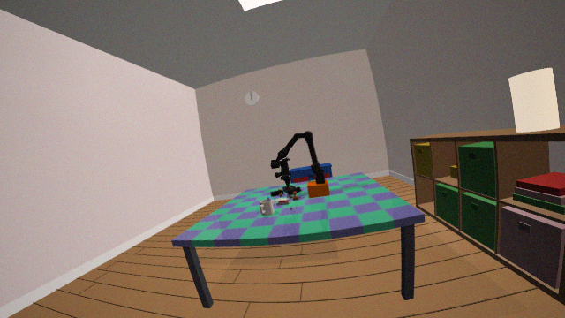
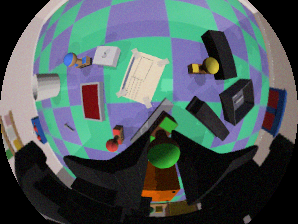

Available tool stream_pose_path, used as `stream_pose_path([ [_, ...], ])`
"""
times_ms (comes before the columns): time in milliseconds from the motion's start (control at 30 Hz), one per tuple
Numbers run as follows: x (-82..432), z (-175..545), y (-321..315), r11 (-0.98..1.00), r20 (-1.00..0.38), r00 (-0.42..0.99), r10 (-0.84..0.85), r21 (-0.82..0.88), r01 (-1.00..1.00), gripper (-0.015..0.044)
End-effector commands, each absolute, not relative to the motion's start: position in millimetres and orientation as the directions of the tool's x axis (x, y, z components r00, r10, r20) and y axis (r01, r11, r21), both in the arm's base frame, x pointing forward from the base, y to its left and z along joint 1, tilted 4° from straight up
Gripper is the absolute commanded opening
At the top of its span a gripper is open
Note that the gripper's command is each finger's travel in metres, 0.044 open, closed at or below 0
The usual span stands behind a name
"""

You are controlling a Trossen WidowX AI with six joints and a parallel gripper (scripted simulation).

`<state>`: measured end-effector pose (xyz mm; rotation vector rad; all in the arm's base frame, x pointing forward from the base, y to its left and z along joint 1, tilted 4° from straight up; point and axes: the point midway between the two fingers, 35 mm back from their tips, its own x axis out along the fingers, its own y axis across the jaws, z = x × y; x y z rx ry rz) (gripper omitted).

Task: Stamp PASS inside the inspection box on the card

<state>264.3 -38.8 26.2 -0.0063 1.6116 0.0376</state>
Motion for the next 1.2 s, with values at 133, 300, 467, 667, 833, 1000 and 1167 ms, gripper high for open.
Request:
stream_pose_path([
  [133,281,29,3,0.999,-0.999,-0.035,0.026,0.027,-0.026,0.0000],
  [300,287,29,29,0.999,-0.999,-0.035,0.029,0.030,-0.026,0.0000],
  [467,290,30,56,0.999,-0.999,-0.035,0.032,0.033,-0.026,0.0000],
  [667,290,30,89,0.999,-0.999,-0.037,0.036,0.037,-0.026,0.0000],
  [833,288,30,114,0.999,-0.998,-0.039,0.039,0.040,-0.026,0.0000],
  [1000,288,30,114,0.999,-0.998,-0.039,0.039,0.040,-0.026,0.0000],
  [1167,288,28,115,0.999,-0.998,-0.039,0.039,0.040,-0.027,0.0000],
])
